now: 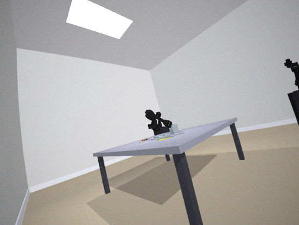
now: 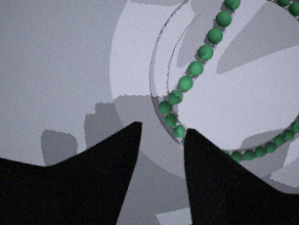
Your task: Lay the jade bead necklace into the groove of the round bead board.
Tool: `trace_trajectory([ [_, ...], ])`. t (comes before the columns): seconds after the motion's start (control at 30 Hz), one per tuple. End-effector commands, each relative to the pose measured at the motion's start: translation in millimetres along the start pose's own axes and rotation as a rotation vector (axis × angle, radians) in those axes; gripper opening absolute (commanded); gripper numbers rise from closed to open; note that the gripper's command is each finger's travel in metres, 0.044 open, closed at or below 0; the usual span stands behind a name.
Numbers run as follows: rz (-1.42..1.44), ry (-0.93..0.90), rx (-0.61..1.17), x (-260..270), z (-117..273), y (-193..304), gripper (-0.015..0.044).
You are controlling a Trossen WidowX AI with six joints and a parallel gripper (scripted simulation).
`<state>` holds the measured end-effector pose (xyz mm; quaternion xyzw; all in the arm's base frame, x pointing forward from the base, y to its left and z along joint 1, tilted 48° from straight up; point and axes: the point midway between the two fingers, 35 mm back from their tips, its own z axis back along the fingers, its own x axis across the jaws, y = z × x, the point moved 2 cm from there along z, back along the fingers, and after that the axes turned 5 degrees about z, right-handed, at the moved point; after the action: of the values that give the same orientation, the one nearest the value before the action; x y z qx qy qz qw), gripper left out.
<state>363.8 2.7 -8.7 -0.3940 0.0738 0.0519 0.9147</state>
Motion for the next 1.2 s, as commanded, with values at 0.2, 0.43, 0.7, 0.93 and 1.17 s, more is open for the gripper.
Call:
trace_trajectory([
  [0.2, -0.008, 0.001, 0.003, 0.4, -9.9, -0.4, 0.0120],
  [0.43, -0.006, 0.002, 0.002, 0.2, -20.0, -0.2, 0.0120],
  [0.7, -0.003, 0.004, -0.001, -0.6, -32.7, -0.1, 0.0120],
  [0.93, -0.010, 0.006, 0.003, -0.3, -33.8, -0.8, 0.0041],
  [1.17, -0.010, 0.006, 0.003, -0.3, -33.8, -0.8, 0.0000],
])
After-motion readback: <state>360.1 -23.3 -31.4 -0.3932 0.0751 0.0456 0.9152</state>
